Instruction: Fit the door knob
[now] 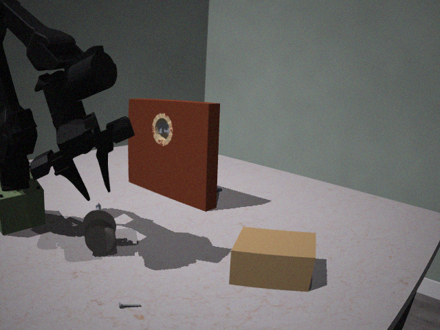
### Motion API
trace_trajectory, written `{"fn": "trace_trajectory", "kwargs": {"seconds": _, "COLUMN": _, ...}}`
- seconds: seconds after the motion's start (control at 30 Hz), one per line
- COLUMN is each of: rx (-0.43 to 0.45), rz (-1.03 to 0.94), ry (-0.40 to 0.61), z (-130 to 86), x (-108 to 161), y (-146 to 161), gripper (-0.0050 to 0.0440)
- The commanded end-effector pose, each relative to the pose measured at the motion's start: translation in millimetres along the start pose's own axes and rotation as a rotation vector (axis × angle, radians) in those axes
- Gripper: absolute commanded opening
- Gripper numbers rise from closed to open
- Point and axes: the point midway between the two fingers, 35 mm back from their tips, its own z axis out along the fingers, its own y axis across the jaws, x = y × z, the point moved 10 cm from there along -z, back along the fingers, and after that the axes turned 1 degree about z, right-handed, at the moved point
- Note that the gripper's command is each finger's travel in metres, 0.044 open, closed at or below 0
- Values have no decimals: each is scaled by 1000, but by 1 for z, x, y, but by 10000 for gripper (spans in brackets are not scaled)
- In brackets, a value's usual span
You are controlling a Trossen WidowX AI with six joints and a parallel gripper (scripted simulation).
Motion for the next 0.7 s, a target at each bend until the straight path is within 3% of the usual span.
{"fn": "trace_trajectory", "kwargs": {"seconds": 0.0, "rx": 0, "rz": 0, "ry": 0, "z": 0, "x": 0, "y": 0, "gripper": 104}}
{"fn": "trace_trajectory", "kwargs": {"seconds": 0.17, "rx": 0, "rz": 0, "ry": 0, "z": 0, "x": 0, "y": 0, "gripper": 0}}
{"fn": "trace_trajectory", "kwargs": {"seconds": 0.67, "rx": 0, "rz": 0, "ry": 0, "z": 0, "x": 0, "y": 0, "gripper": 0}}
